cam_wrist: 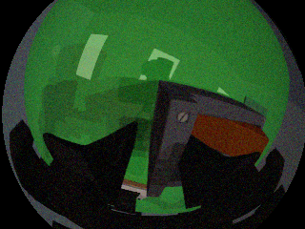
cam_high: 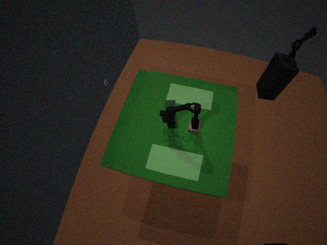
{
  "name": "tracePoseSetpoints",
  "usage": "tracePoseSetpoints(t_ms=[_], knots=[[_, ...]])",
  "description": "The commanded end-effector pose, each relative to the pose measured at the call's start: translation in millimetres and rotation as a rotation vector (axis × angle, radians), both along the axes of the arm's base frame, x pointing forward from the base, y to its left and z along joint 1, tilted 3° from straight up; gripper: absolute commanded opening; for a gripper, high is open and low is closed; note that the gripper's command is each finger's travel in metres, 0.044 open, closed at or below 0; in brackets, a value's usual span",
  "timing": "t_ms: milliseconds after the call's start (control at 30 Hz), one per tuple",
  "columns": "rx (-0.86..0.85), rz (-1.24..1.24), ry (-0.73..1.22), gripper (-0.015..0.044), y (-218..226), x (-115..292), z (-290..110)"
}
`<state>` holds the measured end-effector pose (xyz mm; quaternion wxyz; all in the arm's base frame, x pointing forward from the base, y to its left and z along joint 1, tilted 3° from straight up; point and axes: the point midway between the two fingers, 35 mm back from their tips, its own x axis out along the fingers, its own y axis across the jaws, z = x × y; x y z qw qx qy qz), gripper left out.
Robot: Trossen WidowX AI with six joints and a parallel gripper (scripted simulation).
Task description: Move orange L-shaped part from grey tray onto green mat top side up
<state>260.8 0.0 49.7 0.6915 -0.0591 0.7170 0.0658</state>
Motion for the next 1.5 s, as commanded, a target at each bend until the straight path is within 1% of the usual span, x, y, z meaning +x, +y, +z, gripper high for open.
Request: tracePoseSetpoints(t_ms=[0,100,200,467,1400,1467], knots=[[-0.01,-0.001,-0.006,0.018,4.8,0.1,8.1],[-0.01,-0.001,-0.006,0.018,5.1,0.0,8.6],[-0.01,-0.001,-0.006,0.018,3.7,2.9,20.8],[-0.011,-0.001,-0.006,0.018,-6.1,5.5,103.0],[-0.01,-0.006,-0.025,0.018,-5.4,7.6,103.6],[-0.012,-0.061,-0.024,0.0233,-7.8,8.7,103.7]])
